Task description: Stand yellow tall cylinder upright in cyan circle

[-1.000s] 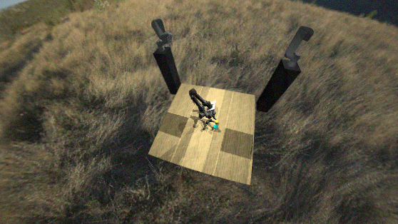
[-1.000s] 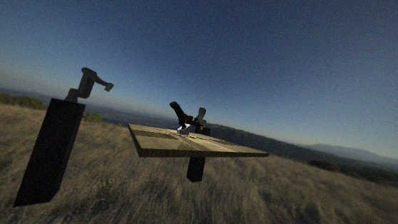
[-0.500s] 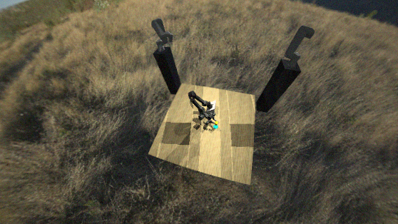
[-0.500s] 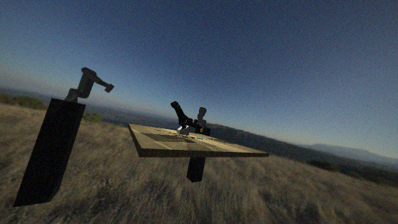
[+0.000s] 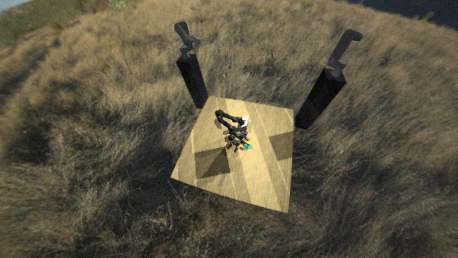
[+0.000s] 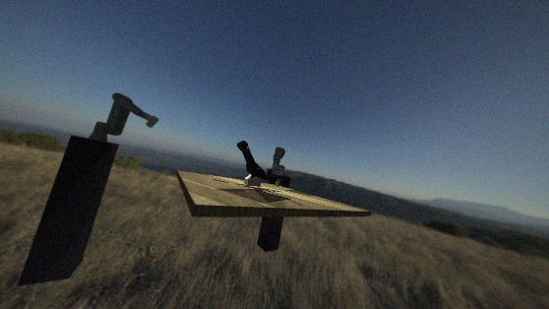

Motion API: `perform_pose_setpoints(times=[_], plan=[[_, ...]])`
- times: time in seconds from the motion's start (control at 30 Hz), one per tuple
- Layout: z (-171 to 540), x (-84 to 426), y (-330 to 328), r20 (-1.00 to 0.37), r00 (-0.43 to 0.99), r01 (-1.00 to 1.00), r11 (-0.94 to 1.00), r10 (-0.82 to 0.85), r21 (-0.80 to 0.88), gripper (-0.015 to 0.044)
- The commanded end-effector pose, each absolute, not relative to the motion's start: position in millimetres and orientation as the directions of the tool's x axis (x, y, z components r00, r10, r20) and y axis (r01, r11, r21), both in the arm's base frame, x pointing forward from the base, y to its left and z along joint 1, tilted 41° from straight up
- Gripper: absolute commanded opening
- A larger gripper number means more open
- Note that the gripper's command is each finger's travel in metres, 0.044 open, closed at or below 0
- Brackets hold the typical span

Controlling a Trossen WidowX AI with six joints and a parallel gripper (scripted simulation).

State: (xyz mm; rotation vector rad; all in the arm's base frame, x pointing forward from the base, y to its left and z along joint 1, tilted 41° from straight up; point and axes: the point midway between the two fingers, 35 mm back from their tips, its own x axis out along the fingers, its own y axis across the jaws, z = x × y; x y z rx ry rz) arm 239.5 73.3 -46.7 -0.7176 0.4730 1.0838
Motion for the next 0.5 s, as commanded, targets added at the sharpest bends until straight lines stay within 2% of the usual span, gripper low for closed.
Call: perform_pose_setpoints(times=[0.0, 0.47], plan=[[-56.5, 238.0, 65.9, -0.662, 0.404, -0.915, 0.281, 0.631, -0.291, 0.0105], [-77.2, 235.9, 46.4, -0.664, 0.407, -0.913, 0.286, 0.627, -0.29, 0.0105]])
